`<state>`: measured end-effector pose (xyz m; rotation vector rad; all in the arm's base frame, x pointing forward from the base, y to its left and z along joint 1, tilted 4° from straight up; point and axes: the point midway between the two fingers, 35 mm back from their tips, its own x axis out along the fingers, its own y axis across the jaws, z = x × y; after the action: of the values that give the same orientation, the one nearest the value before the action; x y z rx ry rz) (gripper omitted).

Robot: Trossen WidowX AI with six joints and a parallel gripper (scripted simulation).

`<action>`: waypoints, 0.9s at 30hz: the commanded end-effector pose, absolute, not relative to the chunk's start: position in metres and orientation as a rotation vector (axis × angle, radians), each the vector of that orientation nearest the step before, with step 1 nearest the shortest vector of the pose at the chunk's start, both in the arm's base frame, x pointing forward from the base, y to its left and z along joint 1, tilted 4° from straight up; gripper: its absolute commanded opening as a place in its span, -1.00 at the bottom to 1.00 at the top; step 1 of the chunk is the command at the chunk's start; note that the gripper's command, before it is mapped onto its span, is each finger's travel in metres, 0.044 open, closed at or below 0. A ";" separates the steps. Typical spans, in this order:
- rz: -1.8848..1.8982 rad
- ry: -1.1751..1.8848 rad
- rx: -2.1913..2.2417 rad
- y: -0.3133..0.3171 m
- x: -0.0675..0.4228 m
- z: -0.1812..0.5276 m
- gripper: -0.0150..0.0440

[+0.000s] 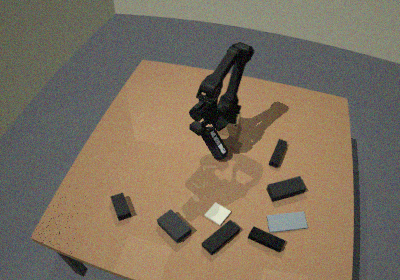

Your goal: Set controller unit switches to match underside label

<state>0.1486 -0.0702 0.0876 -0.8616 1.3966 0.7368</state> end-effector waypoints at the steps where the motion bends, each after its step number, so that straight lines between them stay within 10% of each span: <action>1: 0.735 1.375 -0.860 -0.066 0.153 0.092 0.65; 27: 0.736 1.373 -0.859 -0.049 0.162 0.101 0.65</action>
<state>0.1575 -0.0529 0.0991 -0.8656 1.3913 0.7329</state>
